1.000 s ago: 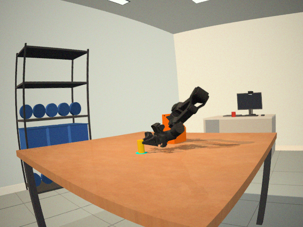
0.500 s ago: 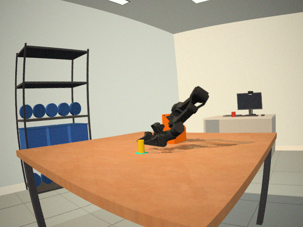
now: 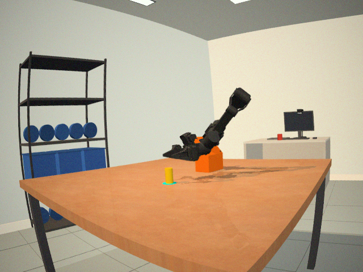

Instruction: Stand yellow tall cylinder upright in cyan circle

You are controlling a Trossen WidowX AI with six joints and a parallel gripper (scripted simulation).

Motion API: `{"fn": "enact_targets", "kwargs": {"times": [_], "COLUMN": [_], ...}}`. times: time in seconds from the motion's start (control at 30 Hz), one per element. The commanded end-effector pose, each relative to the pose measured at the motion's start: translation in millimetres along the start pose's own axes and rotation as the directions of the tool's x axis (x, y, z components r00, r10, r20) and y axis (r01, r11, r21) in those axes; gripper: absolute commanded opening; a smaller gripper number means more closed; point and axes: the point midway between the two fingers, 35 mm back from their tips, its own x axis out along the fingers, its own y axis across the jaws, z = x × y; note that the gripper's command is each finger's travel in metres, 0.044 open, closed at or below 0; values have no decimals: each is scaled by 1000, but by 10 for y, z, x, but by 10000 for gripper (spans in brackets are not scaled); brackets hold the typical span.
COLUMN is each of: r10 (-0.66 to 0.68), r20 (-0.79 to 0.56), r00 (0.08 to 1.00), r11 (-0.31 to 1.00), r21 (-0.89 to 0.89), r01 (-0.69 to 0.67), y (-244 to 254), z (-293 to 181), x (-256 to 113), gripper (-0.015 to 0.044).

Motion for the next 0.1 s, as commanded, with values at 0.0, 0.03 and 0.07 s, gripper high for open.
{"fn": "enact_targets", "kwargs": {"times": [0.0, 0.03, 0.07], "r10": [-1, 0, 1], "r20": [-1, 1, 2], "r00": [1000, 1000, 1000], "r11": [1000, 1000, 1000], "r21": [-7, -7, -7], "r01": [1, 0, -1], "y": [-34, -40, -46], "z": [131, 171, 209], "x": [-45, -55, -66], "gripper": [400, 400, 400]}}
